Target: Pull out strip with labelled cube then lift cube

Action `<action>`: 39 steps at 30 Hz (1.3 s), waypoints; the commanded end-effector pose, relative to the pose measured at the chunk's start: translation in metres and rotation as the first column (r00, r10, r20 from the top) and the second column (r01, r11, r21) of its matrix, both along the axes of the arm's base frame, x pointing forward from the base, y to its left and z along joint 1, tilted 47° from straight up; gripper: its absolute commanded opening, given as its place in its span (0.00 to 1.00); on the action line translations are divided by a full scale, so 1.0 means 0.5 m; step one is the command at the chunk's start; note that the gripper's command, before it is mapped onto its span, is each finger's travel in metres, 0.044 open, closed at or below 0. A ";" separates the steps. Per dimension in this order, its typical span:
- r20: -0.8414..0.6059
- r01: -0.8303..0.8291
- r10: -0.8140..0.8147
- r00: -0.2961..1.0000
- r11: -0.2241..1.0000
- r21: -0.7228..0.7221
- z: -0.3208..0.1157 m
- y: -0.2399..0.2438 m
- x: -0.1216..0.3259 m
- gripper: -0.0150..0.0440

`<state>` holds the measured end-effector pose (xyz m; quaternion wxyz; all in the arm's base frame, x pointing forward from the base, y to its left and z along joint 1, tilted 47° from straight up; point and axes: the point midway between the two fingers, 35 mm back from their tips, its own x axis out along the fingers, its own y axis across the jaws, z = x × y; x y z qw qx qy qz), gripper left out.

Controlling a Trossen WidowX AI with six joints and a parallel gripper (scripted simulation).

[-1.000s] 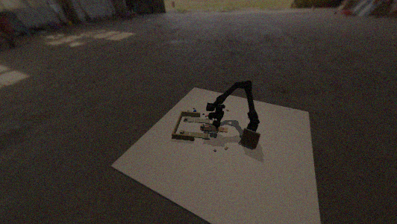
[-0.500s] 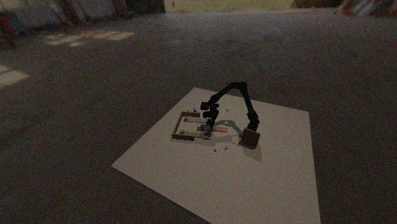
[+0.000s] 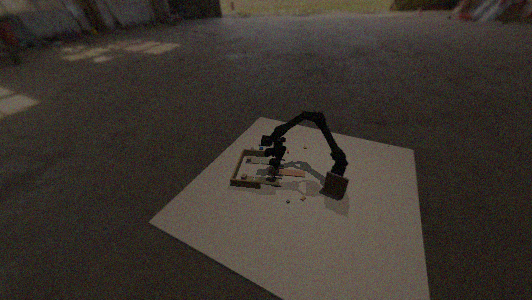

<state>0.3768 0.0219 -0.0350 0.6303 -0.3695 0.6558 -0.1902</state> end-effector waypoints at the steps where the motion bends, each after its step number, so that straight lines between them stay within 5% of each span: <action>1: 0.003 0.001 -0.001 1.000 1.000 0.005 -0.006 0.016 0.027 1.00; 12: 0.005 0.001 -0.001 1.000 1.000 0.006 -0.018 0.044 0.076 1.00; 20: 0.005 0.001 -0.001 1.000 1.000 0.006 -0.032 0.030 0.079 0.68; 39: 0.006 0.001 -0.001 1.000 1.000 0.005 -0.075 -0.016 0.084 0.68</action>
